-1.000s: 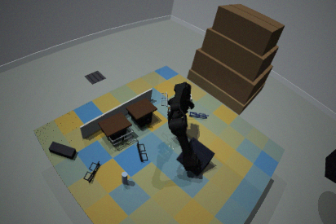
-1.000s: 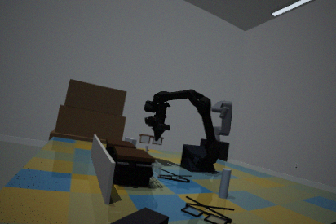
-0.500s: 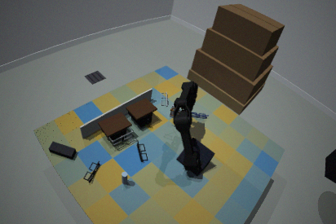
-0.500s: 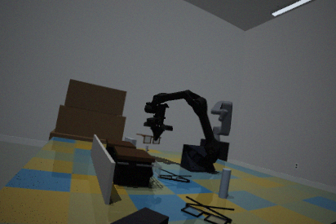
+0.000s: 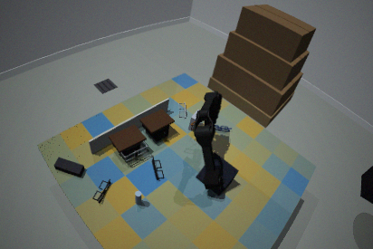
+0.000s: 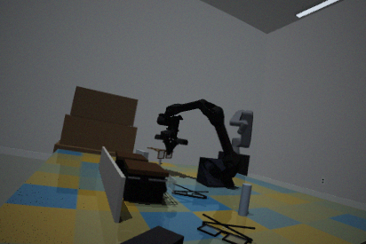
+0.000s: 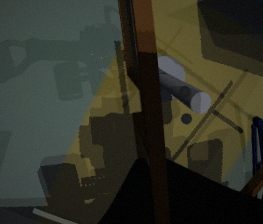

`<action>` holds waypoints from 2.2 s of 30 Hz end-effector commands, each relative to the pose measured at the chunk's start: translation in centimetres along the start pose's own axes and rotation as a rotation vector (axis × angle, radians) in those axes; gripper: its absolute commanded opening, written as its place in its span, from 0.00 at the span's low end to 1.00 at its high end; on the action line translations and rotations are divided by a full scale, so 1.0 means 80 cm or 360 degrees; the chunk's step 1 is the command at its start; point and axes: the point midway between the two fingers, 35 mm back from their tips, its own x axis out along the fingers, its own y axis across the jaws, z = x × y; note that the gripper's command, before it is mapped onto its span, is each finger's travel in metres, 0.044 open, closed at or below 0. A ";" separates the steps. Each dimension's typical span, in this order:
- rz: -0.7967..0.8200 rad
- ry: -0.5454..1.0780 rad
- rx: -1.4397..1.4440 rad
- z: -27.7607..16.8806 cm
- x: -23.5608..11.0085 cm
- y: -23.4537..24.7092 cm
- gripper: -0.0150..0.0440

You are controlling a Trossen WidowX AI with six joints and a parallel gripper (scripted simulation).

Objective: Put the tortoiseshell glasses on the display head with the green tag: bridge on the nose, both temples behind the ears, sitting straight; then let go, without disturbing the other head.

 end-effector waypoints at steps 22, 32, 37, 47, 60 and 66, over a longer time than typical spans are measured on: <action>0.0030 -0.0006 0.0009 0.008 0.063 0.013 0.25; 0.0030 -0.0006 0.0009 0.012 0.063 0.018 0.25; 0.0031 -0.0006 0.0009 0.015 0.063 0.021 0.25; 0.0031 -0.0007 0.0009 0.022 0.063 0.028 0.25; 0.0032 -0.0008 0.0009 0.034 0.063 0.036 0.25; 0.0033 -0.0008 0.0009 0.041 0.063 0.039 0.25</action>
